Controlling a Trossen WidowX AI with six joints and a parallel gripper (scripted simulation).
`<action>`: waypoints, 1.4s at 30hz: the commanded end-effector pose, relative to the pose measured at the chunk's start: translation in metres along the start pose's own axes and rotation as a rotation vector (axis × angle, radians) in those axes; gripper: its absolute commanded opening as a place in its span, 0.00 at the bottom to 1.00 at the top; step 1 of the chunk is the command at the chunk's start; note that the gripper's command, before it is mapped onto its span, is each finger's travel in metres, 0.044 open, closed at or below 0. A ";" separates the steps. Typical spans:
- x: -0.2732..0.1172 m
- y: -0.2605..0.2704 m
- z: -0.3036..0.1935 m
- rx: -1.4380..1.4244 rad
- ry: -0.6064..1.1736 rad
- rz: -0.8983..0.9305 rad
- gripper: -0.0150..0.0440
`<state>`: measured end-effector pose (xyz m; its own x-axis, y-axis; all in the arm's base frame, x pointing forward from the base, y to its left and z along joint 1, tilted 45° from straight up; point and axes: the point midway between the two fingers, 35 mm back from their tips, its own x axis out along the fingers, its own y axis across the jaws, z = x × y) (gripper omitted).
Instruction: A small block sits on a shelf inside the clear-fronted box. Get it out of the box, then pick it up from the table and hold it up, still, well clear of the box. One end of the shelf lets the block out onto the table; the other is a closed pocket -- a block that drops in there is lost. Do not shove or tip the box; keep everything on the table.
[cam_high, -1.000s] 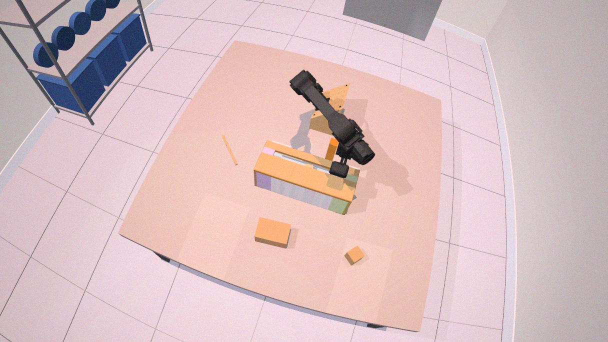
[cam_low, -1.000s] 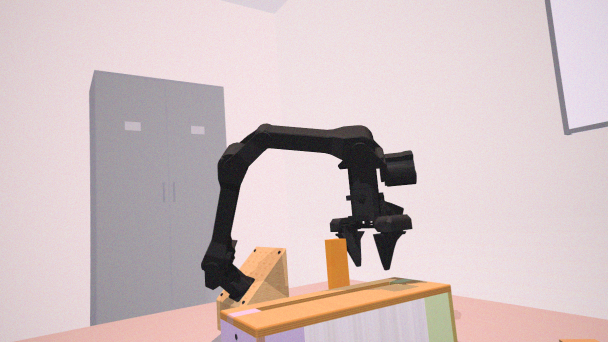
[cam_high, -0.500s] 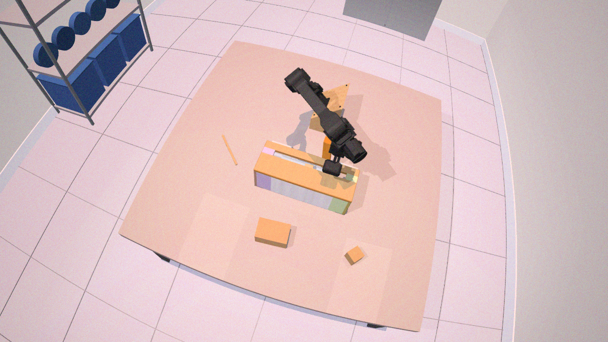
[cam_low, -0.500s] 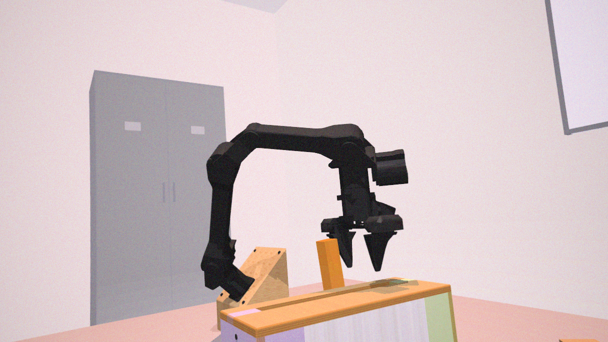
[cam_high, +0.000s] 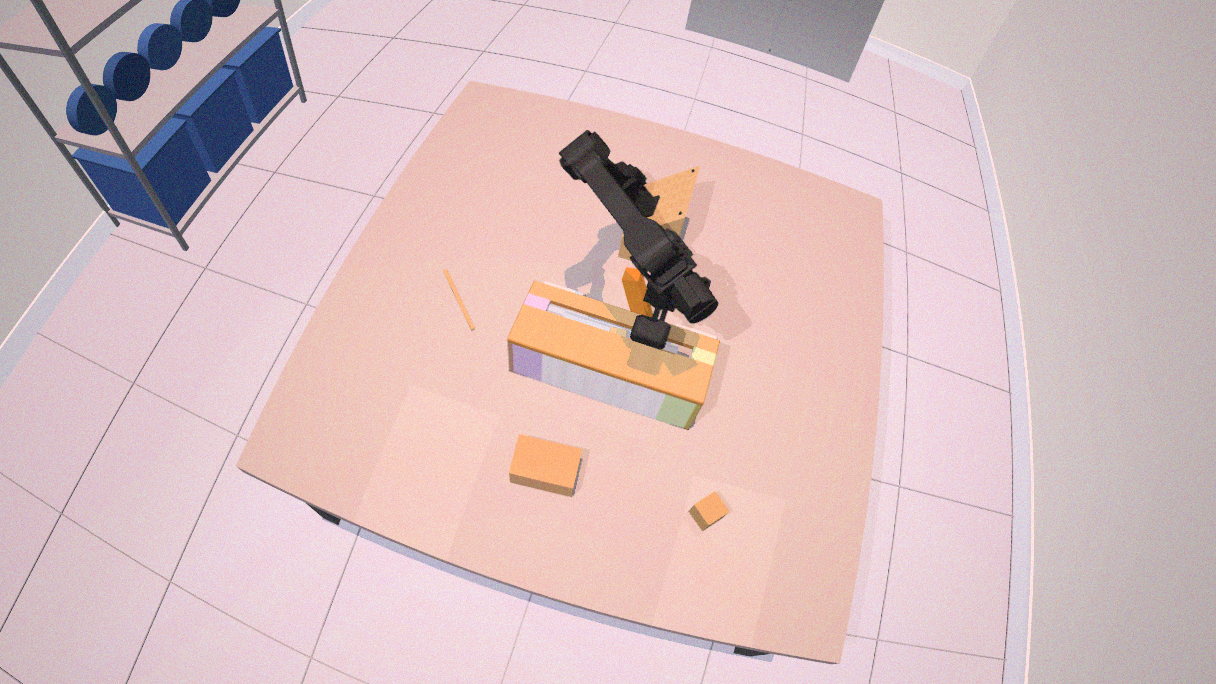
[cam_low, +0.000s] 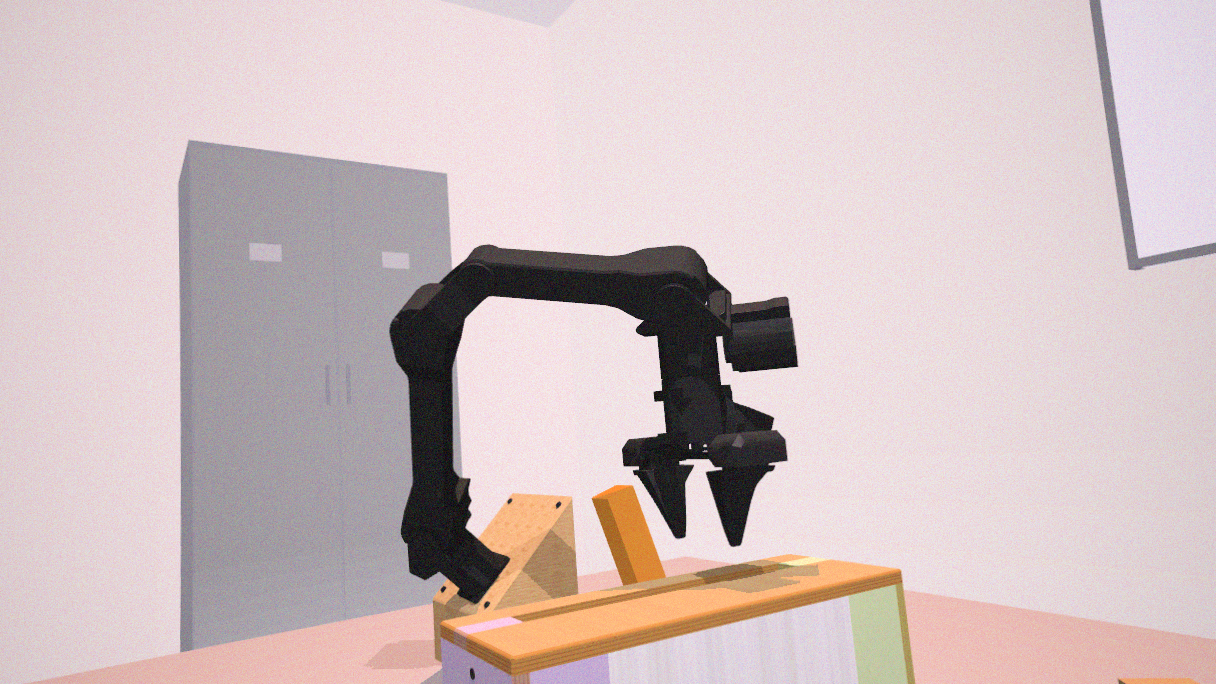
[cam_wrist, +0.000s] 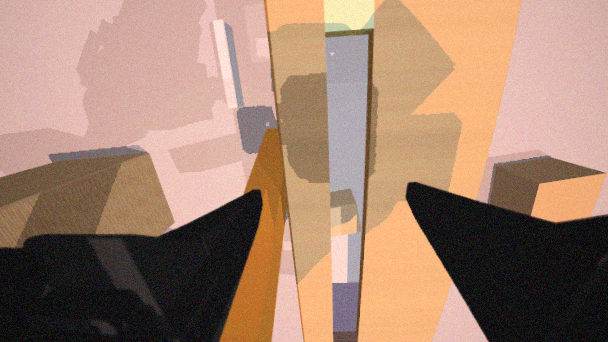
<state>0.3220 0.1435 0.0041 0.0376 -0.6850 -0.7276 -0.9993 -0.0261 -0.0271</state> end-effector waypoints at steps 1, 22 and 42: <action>-0.002 -0.001 -0.008 -0.002 0.000 -0.008 0.93; -0.001 0.002 -0.026 0.391 -0.037 0.018 0.93; 0.001 0.026 -0.090 2.327 -0.104 0.294 0.93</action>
<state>0.3104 0.0958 0.0446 0.0085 -0.5829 -0.8125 -0.1302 0.8049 -0.5789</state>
